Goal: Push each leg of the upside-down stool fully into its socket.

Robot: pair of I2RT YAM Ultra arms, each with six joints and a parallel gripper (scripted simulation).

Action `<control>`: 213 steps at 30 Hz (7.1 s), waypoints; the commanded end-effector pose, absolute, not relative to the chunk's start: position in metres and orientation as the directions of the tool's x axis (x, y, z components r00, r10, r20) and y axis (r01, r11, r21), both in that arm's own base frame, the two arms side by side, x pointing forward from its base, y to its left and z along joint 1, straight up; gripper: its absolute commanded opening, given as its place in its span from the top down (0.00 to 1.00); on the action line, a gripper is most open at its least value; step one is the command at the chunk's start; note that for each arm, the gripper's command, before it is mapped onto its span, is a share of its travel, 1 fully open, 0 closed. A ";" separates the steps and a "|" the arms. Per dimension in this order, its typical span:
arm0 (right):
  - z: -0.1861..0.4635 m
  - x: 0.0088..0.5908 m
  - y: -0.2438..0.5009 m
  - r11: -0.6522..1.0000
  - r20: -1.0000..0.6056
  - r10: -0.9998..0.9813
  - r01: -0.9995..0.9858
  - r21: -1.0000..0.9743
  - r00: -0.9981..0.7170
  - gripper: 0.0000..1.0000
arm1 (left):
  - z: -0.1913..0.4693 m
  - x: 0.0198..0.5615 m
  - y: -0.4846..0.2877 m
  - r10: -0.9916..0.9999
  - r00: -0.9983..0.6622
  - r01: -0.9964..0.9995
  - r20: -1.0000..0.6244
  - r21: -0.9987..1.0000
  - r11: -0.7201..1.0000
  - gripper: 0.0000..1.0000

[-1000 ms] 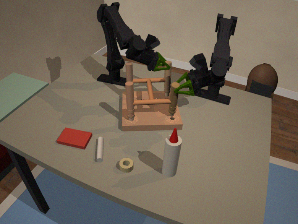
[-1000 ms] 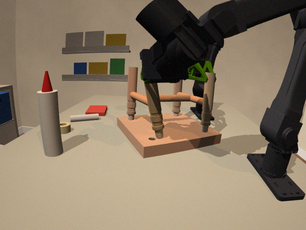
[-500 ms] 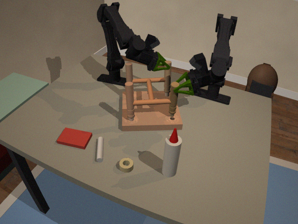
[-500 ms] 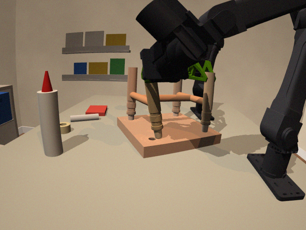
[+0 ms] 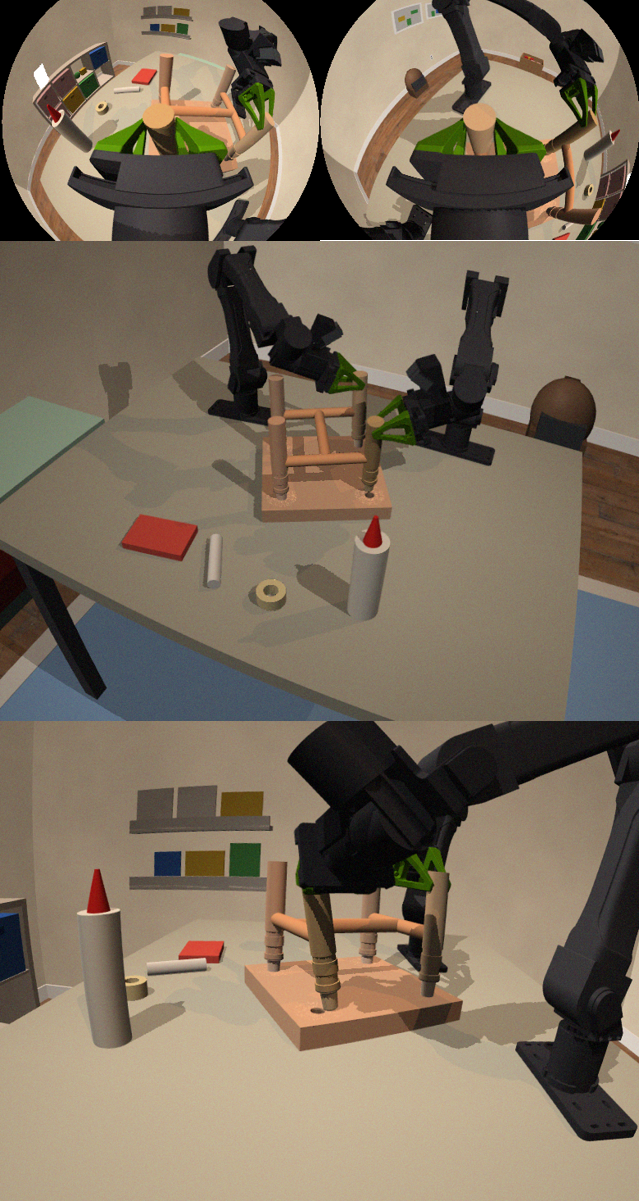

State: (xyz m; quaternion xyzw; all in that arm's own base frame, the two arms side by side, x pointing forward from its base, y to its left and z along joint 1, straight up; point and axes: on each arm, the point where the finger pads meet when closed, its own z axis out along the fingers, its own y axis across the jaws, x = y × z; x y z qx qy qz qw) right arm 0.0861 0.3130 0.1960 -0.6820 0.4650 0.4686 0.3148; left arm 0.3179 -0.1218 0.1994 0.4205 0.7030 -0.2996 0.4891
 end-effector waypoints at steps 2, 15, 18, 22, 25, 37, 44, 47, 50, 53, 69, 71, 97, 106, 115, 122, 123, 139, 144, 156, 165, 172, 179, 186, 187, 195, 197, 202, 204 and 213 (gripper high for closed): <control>0.213 0.146 0.333 -0.195 -0.913 -0.320 -0.960 -0.199 0.254 0.72 | 0.195 0.269 -0.147 0.220 -0.256 0.928 -0.941 -0.176 0.328 0.72; 0.214 0.146 0.333 -0.195 -0.913 -0.320 -0.960 -0.199 0.254 0.72 | 0.195 0.269 -0.147 0.220 -0.256 0.928 -0.941 -0.176 0.328 0.72; 0.214 0.146 0.333 -0.195 -0.913 -0.320 -0.960 -0.199 0.254 0.72 | 0.195 0.269 -0.147 0.220 -0.256 0.928 -0.941 -0.176 0.328 0.72; 0.214 0.146 0.333 -0.195 -0.913 -0.320 -0.960 -0.199 0.254 0.72 | 0.195 0.269 -0.148 0.220 -0.256 0.928 -0.941 -0.176 0.328 0.72; 0.214 0.146 0.333 -0.195 -0.913 -0.320 -0.960 -0.199 0.254 0.72 | 0.195 0.269 -0.148 0.220 -0.256 0.928 -0.941 -0.176 0.328 0.72; 0.209 0.101 0.319 -0.340 -0.939 -0.299 -0.938 -0.061 0.169 0.72 | 0.200 0.308 -0.130 0.296 -0.148 0.903 -0.944 -0.007 0.429 0.72; 0.212 0.111 0.322 -0.315 -0.936 -0.299 -0.945 -0.087 0.186 0.72 | 0.198 0.299 -0.135 0.280 -0.162 0.912 -0.946 -0.035 0.408 0.72; 0.212 0.115 0.323 -0.304 -0.934 -0.300 -0.948 -0.098 0.193 0.72 | 0.198 0.297 -0.137 0.274 -0.166 0.916 -0.947 -0.046 0.398 0.72; 0.213 0.118 0.324 -0.293 -0.932 -0.301 -0.950 -0.108 0.199 0.72 | 0.198 0.294 -0.139 0.268 -0.171 0.920 -0.948 -0.056 0.389 0.72; 0.213 0.119 0.324 -0.289 -0.932 -0.302 -0.951 -0.112 0.201 0.72 | 0.199 0.293 -0.139 0.265 -0.173 0.921 -0.949 -0.060 0.385 0.72; 0.216 0.137 0.327 -0.232 -0.922 -0.310 -0.959 -0.165 0.234 0.72 | 0.200 0.279 -0.147 0.233 -0.201 0.934 -0.952 -0.115 0.338 0.72; 0.216 0.138 0.328 -0.227 -0.921 -0.309 -0.959 -0.169 0.236 0.72 | 0.200 0.278 -0.148 0.230 -0.206 0.934 -0.951 -0.120 0.337 0.72; 0.219 0.166 0.333 -0.188 -0.915 -0.320 -0.963 -0.192 0.245 0.72 | 0.200 0.250 -0.159 0.190 -0.242 0.942 -0.951 -0.185 0.279 0.72; 0.218 0.091 0.311 -0.395 -0.952 -0.274 -0.918 -0.015 0.134 0.72 | 0.202 0.314 -0.127 0.317 -0.084 0.893 -0.945 0.070 0.445 0.31; 0.218 0.091 0.311 -0.395 -0.952 -0.274 -0.918 -0.015 0.134 0.72 | 0.207 0.313 -0.127 0.318 -0.069 0.891 -0.946 0.085 0.445 0.31; 0.218 0.091 0.311 -0.395 -0.952 -0.274 -0.918 -0.015 0.134 0.72 | 0.220 0.315 -0.128 0.317 -0.061 0.891 -0.946 0.092 0.445 0.31; 0.218 0.091 0.311 -0.395 -0.952 -0.274 -0.918 -0.015 0.134 0.72 | 0.227 0.313 -0.127 0.320 -0.041 0.888 -0.946 0.112 0.446 0.31; 0.218 0.091 0.311 -0.395 -0.952 -0.274 -0.918 -0.015 0.134 0.72 | 0.257 0.310 -0.128 0.318 -0.083 0.893 -0.944 0.071 0.444 0.31; 0.218 0.091 0.311 -0.395 -0.952 -0.274 -0.918 -0.015 0.134 0.72 | 0.260 0.317 -0.127 0.319 -0.076 0.892 -0.945 0.079 0.445 0.31; 0.214 0.092 0.313 -0.396 -0.950 -0.286 -0.918 0.001 0.122 0.31 | 0.253 0.309 -0.127 0.318 -0.080 0.892 -0.945 0.075 0.446 0.31; 0.214 0.091 0.311 -0.396 -0.950 -0.289 -0.918 0.005 0.119 0.31 | 0.253 0.309 -0.127 0.318 -0.080 0.892 -0.945 0.075 0.446 0.31; 0.214 0.091 0.311 -0.396 -0.950 -0.289 -0.918 0.005 0.119 0.31 | 0.253 0.309 -0.127 0.318 -0.080 0.892 -0.945 0.075 0.446 0.31; 0.233 0.092 0.312 -0.396 -0.951 -0.284 -0.918 -0.003 0.126 0.31 | 0.253 0.309 -0.127 0.318 -0.080 0.892 -0.945 0.075 0.446 0.31; 0.252 0.088 0.309 -0.397 -0.946 -0.307 -0.917 0.027 0.105 0.31 | 0.253 0.309 -0.127 0.318 -0.080 0.892 -0.945 0.075 0.446 0.31; 0.253 0.093 0.313 -0.397 -0.950 -0.288 -0.918 0.001 0.124 0.31 | 0.253 0.309 -0.127 0.318 -0.080 0.892 -0.945 0.075 0.446 0.31; 0.264 0.095 0.315 -0.398 -0.943 -0.318 -0.917 0.037 0.100 0.31 | 0.253 0.309 -0.127 0.318 -0.080 0.892 -0.945 0.075 0.446 0.31; 0.267 0.093 0.312 -0.394 -0.946 -0.304 -0.919 0.019 0.111 0.31 | 0.253 0.309 -0.127 0.318 -0.080 0.892 -0.945 0.075 0.446 0.31; 0.261 0.093 0.308 -0.388 -0.946 -0.308 -0.922 0.023 0.106 0.31 | 0.253 0.309 -0.127 0.318 -0.080 0.892 -0.945 0.075 0.446 0.31; 0.271 0.096 0.312 -0.388 -0.948 -0.294 -0.922 0.003 0.120 0.31 | 0.253 0.309 -0.127 0.318 -0.080 0.892 -0.945 0.075 0.446 0.31; 0.271 0.098 0.311 -0.382 -0.948 -0.295 -0.924 0.003 0.119 0.31 | 0.253 0.309 -0.127 0.318 -0.080 0.892 -0.945 0.075 0.446 0.31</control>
